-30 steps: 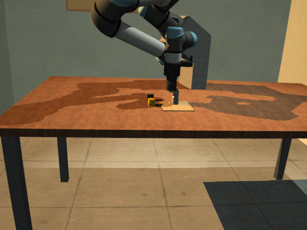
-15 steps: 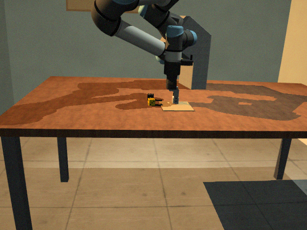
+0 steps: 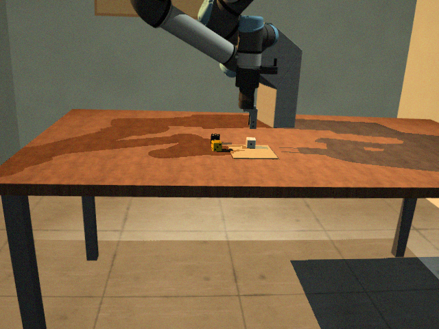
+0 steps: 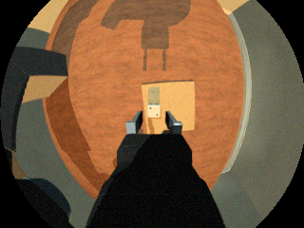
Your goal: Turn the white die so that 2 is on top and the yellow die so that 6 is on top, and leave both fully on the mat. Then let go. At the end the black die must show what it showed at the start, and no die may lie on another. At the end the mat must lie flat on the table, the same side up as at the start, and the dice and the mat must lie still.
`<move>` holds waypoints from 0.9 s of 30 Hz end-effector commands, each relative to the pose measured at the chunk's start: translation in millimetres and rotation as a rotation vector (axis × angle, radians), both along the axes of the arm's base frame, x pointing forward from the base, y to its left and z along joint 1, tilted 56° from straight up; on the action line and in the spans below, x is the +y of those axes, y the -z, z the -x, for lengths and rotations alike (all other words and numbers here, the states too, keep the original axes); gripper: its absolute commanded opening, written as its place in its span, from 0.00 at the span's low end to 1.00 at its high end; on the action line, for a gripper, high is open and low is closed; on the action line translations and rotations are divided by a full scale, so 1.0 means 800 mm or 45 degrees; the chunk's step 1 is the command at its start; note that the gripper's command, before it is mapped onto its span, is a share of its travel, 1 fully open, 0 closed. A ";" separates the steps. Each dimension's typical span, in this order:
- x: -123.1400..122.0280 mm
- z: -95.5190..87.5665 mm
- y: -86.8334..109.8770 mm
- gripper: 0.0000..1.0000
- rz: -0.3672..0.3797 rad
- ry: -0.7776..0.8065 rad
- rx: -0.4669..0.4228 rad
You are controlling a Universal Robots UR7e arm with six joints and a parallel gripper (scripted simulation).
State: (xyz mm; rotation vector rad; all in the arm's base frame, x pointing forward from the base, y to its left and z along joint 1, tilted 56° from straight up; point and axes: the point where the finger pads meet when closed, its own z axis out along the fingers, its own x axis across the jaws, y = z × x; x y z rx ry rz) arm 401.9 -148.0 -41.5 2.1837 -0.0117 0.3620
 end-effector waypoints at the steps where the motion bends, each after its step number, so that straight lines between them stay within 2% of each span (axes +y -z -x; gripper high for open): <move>1: 0.016 0.005 -0.011 0.87 0.001 0.000 -0.001; 8: 0.022 0.007 -0.016 0.87 0.001 0.000 -0.001; 9: 0.022 0.007 -0.016 1.00 0.001 0.000 -0.001; 27: 0.022 0.007 -0.016 1.00 0.001 0.000 -0.001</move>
